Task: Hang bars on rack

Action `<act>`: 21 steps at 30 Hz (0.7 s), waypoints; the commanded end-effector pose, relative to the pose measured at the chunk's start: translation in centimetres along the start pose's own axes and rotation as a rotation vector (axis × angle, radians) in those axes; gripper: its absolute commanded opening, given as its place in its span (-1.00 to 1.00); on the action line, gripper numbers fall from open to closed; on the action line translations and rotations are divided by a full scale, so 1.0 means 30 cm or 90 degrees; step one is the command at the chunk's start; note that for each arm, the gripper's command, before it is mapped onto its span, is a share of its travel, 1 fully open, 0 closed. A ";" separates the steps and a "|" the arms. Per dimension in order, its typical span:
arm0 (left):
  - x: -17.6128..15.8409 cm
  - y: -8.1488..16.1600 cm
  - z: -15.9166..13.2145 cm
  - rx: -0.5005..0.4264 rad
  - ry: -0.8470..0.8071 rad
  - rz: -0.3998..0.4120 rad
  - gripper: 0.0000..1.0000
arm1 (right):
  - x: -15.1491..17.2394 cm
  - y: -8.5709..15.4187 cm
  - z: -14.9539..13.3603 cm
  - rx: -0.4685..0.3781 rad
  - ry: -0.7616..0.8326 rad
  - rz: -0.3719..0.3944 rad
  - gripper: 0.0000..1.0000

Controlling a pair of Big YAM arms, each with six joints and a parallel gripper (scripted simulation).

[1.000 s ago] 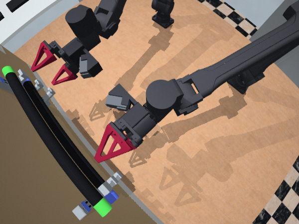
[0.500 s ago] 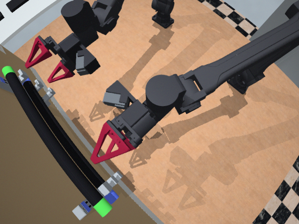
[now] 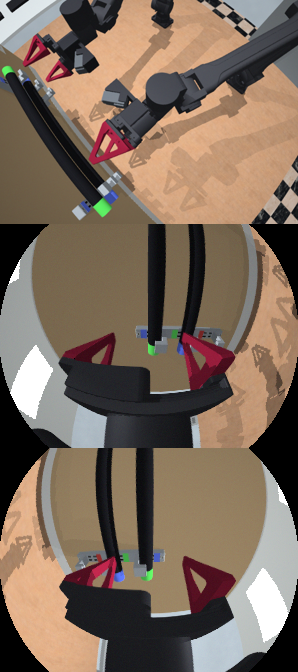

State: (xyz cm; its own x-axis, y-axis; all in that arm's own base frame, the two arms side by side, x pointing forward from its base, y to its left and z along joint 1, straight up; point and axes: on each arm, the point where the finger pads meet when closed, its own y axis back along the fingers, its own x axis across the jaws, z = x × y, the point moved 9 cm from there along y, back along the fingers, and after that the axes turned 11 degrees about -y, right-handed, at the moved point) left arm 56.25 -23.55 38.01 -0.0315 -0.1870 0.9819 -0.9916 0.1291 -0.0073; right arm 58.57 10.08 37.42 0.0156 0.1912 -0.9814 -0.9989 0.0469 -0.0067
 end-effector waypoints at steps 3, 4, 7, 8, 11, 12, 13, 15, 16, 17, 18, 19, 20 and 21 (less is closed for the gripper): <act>0.129 -0.017 -0.043 0.013 0.024 0.039 1.00 | -0.141 -0.020 0.006 -0.003 -0.018 -0.047 1.00; 0.129 -0.017 -0.043 0.013 0.024 0.039 1.00 | -0.141 -0.020 0.006 -0.003 -0.018 -0.047 1.00; 0.128 -0.016 -0.043 0.013 0.024 0.038 1.00 | -0.144 -0.019 0.006 -0.003 -0.018 -0.046 1.00; 0.128 -0.015 -0.043 0.013 0.024 0.038 1.00 | -0.144 -0.019 0.006 -0.003 -0.018 -0.046 1.00; 0.128 -0.014 -0.043 0.013 0.024 0.037 1.00 | -0.147 -0.018 0.007 -0.002 -0.018 -0.045 1.00; 0.127 -0.014 -0.043 0.013 0.024 0.037 1.00 | -0.148 -0.018 0.007 -0.002 -0.018 -0.045 1.00; 0.127 -0.014 -0.043 0.013 0.024 0.037 1.00 | -0.149 -0.017 0.007 -0.002 -0.018 -0.045 1.00; 0.127 -0.013 -0.043 0.012 0.024 0.036 1.00 | -0.150 -0.017 0.007 -0.002 -0.018 -0.045 1.00; 0.127 -0.013 -0.043 0.012 0.024 0.036 1.00 | -0.151 -0.017 0.007 -0.002 -0.018 -0.044 1.00; 0.127 -0.013 -0.043 0.012 0.024 0.036 1.00 | -0.152 -0.016 0.007 -0.002 -0.018 -0.044 1.00; 0.127 -0.012 -0.044 0.012 0.024 0.036 1.00 | -0.153 -0.016 0.007 -0.002 -0.018 -0.044 1.00; 0.127 -0.012 -0.044 0.012 0.024 0.035 1.00 | -0.153 -0.016 0.007 -0.002 -0.018 -0.044 1.00; 0.127 -0.012 -0.044 0.012 0.024 0.035 1.00 | -0.153 -0.016 0.007 -0.002 -0.018 -0.044 1.00; 0.127 -0.012 -0.044 0.012 0.024 0.035 1.00 | -0.153 -0.016 0.007 -0.002 -0.018 -0.044 1.00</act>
State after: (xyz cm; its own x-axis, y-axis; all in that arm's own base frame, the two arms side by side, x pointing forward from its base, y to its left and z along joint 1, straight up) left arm 56.22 -23.54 38.02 -0.0284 -0.1879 0.9818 -0.9916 0.1291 -0.0040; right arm 58.44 10.05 37.51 0.0074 0.1895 -0.9818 -0.9989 0.0469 0.0015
